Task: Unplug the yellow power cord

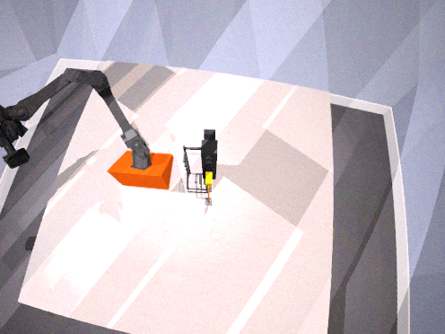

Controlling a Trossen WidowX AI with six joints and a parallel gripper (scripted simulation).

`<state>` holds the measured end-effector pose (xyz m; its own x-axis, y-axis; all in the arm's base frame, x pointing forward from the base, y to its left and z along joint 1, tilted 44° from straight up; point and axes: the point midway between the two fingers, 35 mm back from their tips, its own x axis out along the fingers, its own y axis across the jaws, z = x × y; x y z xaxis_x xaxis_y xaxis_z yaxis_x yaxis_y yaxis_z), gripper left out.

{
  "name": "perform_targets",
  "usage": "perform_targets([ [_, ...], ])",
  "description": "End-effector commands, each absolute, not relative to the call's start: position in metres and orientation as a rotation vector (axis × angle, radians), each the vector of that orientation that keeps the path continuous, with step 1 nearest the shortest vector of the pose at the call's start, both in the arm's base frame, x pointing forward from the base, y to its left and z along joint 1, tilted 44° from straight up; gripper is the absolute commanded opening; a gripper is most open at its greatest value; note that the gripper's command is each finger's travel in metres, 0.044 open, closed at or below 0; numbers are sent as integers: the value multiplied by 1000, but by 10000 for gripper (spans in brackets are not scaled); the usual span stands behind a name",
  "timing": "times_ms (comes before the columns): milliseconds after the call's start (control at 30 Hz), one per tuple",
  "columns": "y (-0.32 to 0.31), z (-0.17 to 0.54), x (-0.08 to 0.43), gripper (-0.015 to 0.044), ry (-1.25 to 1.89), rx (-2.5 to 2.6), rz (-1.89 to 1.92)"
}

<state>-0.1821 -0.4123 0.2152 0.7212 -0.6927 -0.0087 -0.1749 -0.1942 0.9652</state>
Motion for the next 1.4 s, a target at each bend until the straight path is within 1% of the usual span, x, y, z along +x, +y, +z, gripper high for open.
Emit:
perform_targets([
  [0, -413, 214, -180, 374, -690, 1744, -542],
  [100, -427, 200, -150, 295, -658, 1837, -552],
  [267, -447, 169, -73, 164, -515, 1999, -556],
  [300, -449, 163, -56, 160, -474, 2023, -552],
  [400, -452, 149, -25, 160, -365, 1991, -604],
  [500, -449, 132, 26, 160, -224, 2047, -594],
  [633, -432, 109, 95, 160, -12, 2113, -581],
  [733, -411, 89, 138, 160, 157, 2106, -592],
  [900, -383, 71, 180, 160, 348, 2094, -594],
  [1000, -353, 58, 216, 160, 519, 2095, -585],
  [1167, -283, 36, 271, 160, 866, 2046, -574],
  [1367, -187, 14, 307, 160, 1294, 1896, -578],
])
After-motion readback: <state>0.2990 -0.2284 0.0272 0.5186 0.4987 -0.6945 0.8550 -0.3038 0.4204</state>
